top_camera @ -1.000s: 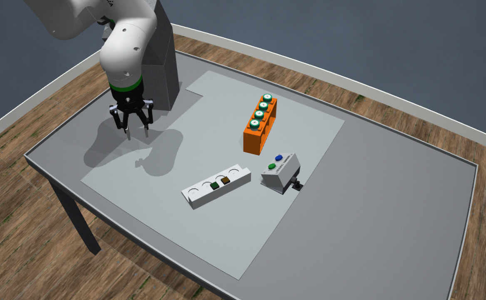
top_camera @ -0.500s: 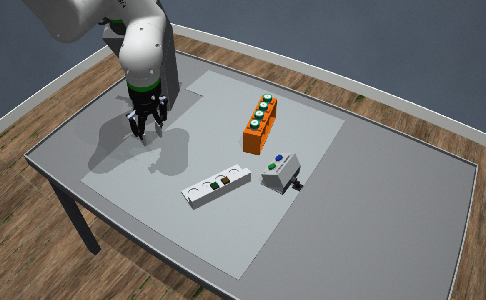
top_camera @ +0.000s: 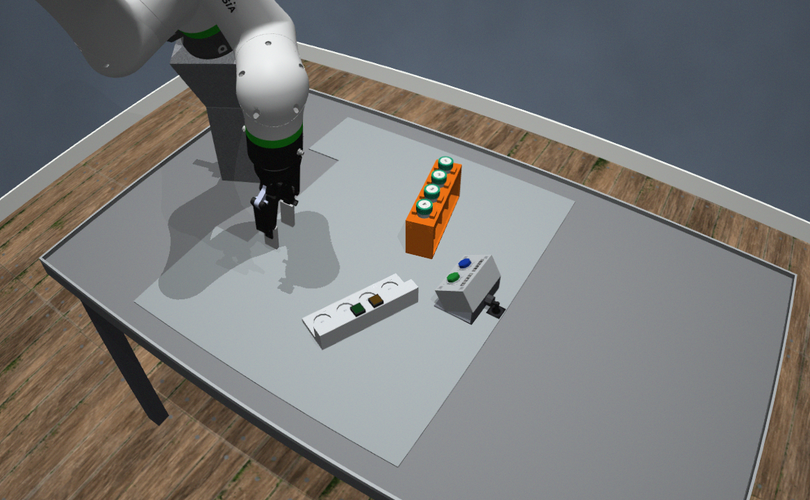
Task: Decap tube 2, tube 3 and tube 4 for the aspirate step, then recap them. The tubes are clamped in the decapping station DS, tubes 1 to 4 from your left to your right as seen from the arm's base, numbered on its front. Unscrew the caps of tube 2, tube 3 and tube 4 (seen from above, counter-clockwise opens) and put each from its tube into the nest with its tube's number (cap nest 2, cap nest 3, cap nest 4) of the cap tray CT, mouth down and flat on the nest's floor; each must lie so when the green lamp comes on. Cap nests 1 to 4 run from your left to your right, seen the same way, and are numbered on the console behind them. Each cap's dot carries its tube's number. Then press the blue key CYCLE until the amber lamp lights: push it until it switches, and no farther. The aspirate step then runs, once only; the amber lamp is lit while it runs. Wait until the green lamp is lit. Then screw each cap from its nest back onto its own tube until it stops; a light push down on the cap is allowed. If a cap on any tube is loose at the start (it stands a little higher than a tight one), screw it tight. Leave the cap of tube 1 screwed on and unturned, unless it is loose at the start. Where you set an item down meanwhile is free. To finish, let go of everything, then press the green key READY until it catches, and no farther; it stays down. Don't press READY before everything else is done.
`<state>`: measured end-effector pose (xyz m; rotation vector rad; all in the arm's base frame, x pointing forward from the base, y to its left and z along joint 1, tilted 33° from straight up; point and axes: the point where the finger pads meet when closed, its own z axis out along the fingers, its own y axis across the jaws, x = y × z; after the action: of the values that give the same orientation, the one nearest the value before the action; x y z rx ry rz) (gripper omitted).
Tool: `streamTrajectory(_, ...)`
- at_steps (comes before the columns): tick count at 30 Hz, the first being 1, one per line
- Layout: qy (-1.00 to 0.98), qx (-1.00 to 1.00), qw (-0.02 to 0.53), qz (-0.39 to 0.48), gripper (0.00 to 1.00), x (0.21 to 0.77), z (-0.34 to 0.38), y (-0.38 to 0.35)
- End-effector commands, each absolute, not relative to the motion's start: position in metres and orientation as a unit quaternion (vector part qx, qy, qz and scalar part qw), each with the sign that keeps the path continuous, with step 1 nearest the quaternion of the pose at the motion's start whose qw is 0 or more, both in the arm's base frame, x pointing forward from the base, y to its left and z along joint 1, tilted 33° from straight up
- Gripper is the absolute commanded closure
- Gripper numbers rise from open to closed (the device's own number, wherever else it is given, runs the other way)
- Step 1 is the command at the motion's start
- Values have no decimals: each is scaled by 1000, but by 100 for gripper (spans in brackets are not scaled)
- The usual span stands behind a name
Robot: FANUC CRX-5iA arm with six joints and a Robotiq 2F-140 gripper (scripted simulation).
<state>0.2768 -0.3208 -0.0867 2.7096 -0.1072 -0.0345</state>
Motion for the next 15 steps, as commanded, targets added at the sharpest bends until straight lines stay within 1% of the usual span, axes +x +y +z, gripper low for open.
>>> streamTrajectory(1,19,976,214,-25,65,292,-89,-315)
streamTrajectory(13,214,949,225,-57,65,338,-96,-292)
streamTrajectory(15,214,949,225,-57,65,338,-96,-292)
